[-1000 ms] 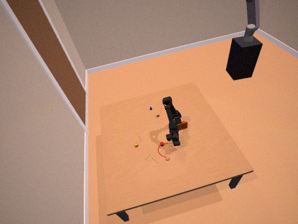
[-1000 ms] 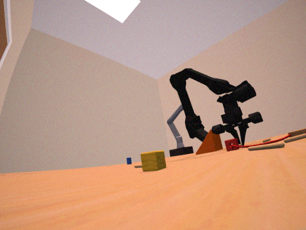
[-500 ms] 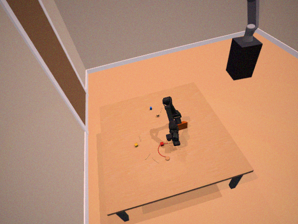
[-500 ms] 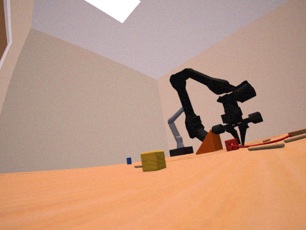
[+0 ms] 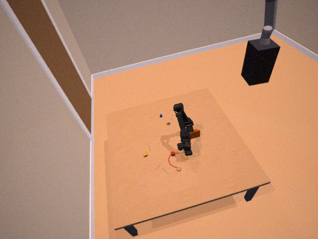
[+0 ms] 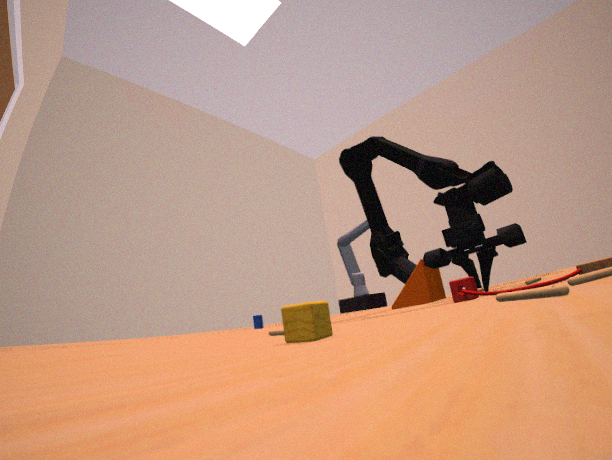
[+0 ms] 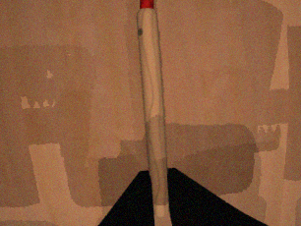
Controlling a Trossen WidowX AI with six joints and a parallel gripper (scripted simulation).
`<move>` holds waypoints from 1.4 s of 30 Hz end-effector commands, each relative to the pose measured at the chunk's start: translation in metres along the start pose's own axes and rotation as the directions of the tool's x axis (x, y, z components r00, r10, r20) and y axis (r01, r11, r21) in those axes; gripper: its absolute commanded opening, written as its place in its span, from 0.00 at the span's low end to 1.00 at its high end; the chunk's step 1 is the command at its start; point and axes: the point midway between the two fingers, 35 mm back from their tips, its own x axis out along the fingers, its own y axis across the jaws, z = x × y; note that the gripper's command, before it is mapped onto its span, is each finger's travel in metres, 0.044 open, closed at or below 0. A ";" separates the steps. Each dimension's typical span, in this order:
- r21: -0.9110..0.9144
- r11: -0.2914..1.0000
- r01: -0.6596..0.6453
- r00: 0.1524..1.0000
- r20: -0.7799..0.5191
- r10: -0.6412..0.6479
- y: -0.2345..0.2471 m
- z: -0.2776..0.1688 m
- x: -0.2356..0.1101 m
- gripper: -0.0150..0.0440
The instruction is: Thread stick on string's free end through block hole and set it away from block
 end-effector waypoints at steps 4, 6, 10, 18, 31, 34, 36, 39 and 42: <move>0.001 1.000 0.005 1.000 -0.009 -0.005 -0.001 -0.002 0.002 0.25; 0.001 1.000 0.005 1.000 -0.009 -0.005 -0.001 -0.002 0.002 0.25; 0.001 1.000 0.005 1.000 -0.009 -0.005 -0.001 -0.002 0.002 0.25; 0.001 1.000 0.005 1.000 -0.009 -0.005 -0.001 -0.002 0.002 0.25; 0.001 1.000 0.005 1.000 -0.009 -0.005 -0.001 -0.002 0.002 0.25; 0.001 1.000 0.005 1.000 -0.009 -0.005 -0.001 -0.002 0.002 0.25; 0.001 1.000 0.005 1.000 -0.009 -0.005 -0.001 -0.002 0.002 0.25; 0.000 1.000 0.000 1.000 0.000 0.000 0.000 0.000 0.000 0.34; 0.000 1.000 0.000 1.000 0.000 0.000 0.000 0.000 0.000 0.48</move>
